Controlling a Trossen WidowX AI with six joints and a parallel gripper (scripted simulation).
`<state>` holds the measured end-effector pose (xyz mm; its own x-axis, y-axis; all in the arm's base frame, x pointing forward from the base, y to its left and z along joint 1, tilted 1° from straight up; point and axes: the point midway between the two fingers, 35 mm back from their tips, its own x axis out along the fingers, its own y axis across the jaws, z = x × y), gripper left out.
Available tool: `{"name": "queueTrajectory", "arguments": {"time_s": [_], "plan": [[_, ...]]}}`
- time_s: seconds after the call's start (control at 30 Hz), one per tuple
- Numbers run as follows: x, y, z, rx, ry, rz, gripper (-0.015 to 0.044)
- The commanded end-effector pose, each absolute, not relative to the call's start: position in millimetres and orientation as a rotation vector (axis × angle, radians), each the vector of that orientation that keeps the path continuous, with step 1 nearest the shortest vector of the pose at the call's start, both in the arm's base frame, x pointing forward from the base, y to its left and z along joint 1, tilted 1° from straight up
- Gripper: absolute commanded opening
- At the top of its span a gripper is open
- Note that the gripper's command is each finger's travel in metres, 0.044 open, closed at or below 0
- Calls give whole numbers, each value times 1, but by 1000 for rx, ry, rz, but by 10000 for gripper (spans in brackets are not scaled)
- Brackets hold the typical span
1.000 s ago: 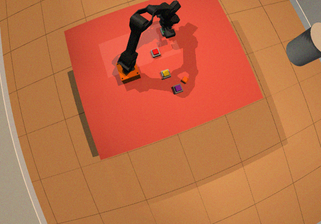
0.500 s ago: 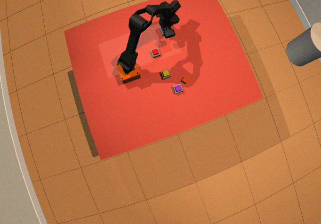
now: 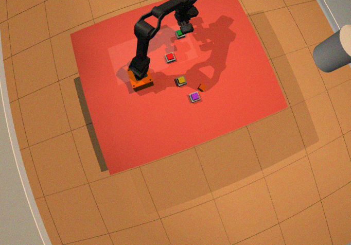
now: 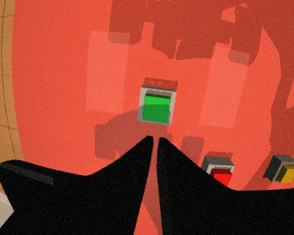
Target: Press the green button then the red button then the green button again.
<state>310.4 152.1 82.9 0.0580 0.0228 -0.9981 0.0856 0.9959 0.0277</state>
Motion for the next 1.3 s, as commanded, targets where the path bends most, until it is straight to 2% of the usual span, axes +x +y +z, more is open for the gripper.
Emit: {"name": "queueTrajectory", "arguments": {"time_s": [0.0,0.37,0.5,0.67,1.27], "plan": [[297,134,82,75,1533,-58,20],[194,39,73,68,1541,-65,20],[193,38,70,68,1541,-65,20],[194,38,13,68,1542,-65,20],[195,38,-11,68,1542,-65,20]]}}
